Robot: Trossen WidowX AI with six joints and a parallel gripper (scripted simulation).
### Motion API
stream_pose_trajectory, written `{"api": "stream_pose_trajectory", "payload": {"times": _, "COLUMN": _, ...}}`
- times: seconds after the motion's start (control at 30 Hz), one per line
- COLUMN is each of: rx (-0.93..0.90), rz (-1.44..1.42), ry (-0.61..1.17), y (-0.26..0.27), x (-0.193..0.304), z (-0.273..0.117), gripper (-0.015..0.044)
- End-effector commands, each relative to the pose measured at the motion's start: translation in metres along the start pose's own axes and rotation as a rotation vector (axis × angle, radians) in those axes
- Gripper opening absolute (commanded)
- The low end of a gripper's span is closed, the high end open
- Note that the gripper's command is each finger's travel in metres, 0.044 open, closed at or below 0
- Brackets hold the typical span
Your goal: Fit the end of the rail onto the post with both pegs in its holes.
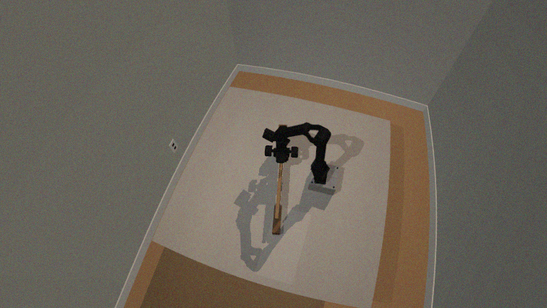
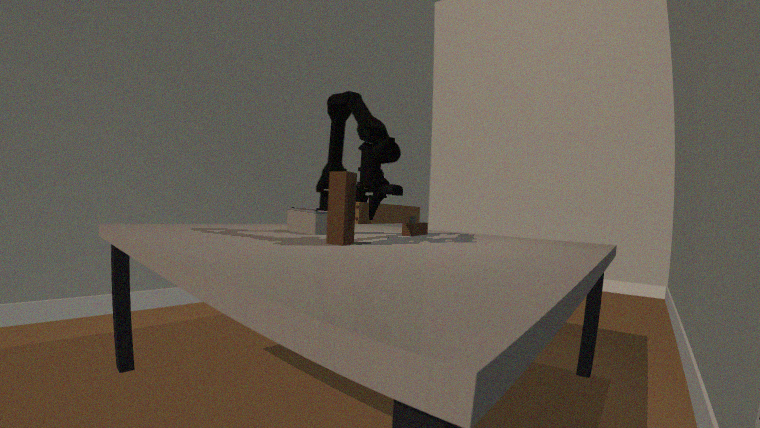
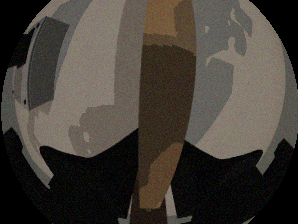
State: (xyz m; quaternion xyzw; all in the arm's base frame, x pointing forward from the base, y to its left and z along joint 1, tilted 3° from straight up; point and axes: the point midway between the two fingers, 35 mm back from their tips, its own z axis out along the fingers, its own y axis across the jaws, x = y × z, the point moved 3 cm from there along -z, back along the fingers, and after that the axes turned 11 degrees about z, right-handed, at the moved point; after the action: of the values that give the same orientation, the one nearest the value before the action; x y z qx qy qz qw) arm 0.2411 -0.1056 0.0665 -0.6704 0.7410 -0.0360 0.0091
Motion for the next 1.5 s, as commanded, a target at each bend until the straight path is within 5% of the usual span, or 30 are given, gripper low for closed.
{"api": "stream_pose_trajectory", "payload": {"times": 0.0, "rx": 0.007, "rz": -0.005, "ry": -0.001, "y": -0.003, "x": 0.002, "z": -0.002, "gripper": 0.0}}
{"api": "stream_pose_trajectory", "payload": {"times": 1.47, "rx": 0.008, "rz": -0.005, "ry": 0.0, "y": -0.007, "x": 0.015, "z": -0.002, "gripper": 0.0}}
